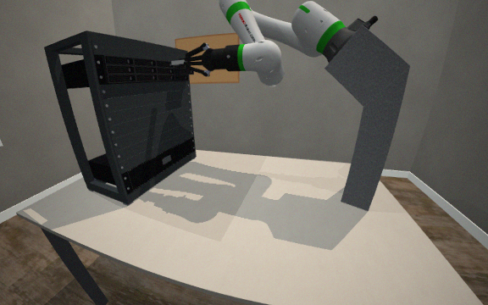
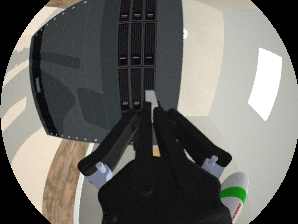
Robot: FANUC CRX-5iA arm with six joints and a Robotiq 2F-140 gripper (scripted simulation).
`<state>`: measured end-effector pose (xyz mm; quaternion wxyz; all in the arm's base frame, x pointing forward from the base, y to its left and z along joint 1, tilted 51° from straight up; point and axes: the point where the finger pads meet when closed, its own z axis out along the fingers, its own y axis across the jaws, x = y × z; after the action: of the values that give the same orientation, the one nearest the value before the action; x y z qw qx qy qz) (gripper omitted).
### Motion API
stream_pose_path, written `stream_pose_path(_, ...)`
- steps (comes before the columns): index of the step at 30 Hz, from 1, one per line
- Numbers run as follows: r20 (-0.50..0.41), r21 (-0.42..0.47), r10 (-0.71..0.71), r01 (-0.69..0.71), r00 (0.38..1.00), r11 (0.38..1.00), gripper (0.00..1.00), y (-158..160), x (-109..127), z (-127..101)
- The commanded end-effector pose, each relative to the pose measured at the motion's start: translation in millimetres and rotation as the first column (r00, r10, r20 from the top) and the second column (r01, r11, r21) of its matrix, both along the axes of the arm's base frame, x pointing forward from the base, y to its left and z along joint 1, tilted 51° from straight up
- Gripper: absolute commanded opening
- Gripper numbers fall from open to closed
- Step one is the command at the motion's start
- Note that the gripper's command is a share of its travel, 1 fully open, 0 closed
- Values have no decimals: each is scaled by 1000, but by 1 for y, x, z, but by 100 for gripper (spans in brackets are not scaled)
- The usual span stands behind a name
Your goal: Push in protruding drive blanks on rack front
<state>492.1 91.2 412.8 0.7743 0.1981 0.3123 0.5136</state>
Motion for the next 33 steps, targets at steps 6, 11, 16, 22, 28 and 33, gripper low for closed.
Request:
stream_pose_path(6, 1, 0, 1, -1, 1000, 1000, 10, 0, 0, 0)
stream_pose_path(11, 1, 0, 1, -1, 1000, 1000, 10, 0, 0, 0)
stream_pose_path(16, 1, 0, 1, -1, 1000, 1000, 10, 0, 0, 0)
stream_pose_path(22, 1, 0, 1, -1, 1000, 1000, 10, 0, 0, 0)
stream_pose_path(28, 1, 0, 1, -1, 1000, 1000, 10, 0, 4, 5)
stream_pose_path(33, 1, 0, 1, -1, 1000, 1000, 10, 0, 6, 7)
